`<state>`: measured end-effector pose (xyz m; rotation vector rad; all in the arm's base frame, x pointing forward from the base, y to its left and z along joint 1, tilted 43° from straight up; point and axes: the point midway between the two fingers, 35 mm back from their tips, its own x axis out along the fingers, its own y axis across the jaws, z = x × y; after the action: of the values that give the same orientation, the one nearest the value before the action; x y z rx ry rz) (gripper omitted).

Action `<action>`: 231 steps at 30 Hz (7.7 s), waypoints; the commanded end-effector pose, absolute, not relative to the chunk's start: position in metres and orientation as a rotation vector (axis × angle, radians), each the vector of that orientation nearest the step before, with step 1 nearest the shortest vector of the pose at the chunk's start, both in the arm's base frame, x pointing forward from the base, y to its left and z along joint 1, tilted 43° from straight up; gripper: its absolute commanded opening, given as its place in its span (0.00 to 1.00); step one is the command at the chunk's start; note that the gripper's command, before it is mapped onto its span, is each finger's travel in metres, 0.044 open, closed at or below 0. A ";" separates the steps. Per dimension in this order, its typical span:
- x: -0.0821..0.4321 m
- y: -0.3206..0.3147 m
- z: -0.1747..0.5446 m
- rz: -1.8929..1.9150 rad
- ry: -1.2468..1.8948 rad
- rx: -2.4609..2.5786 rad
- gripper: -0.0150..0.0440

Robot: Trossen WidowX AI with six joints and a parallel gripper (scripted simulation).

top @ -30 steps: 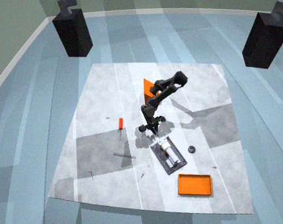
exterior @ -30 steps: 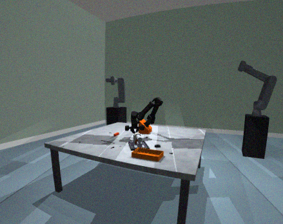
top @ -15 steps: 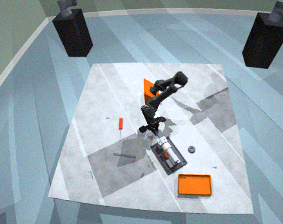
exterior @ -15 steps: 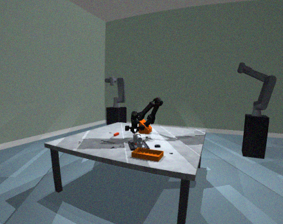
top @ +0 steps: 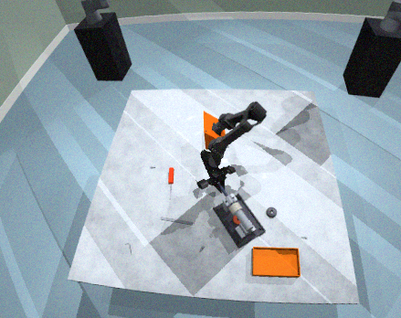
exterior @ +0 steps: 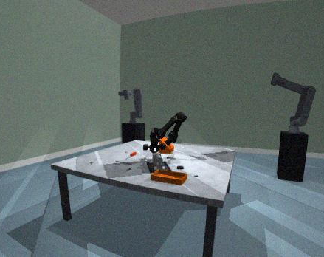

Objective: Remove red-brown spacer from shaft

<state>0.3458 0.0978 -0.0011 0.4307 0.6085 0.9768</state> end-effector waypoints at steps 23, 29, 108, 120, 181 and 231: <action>0.352 0.100 0.002 0.977 0.599 0.422 0.25; 0.351 0.100 0.002 0.977 0.599 0.422 0.25; 0.352 0.100 0.002 0.977 0.599 0.422 0.25; 0.353 0.101 0.003 0.977 0.599 0.422 0.25; 0.358 0.105 0.005 0.977 0.599 0.423 0.25; 0.371 0.115 0.011 0.978 0.598 0.423 0.25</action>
<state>0.3666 0.1135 0.0088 0.4285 0.6056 0.9773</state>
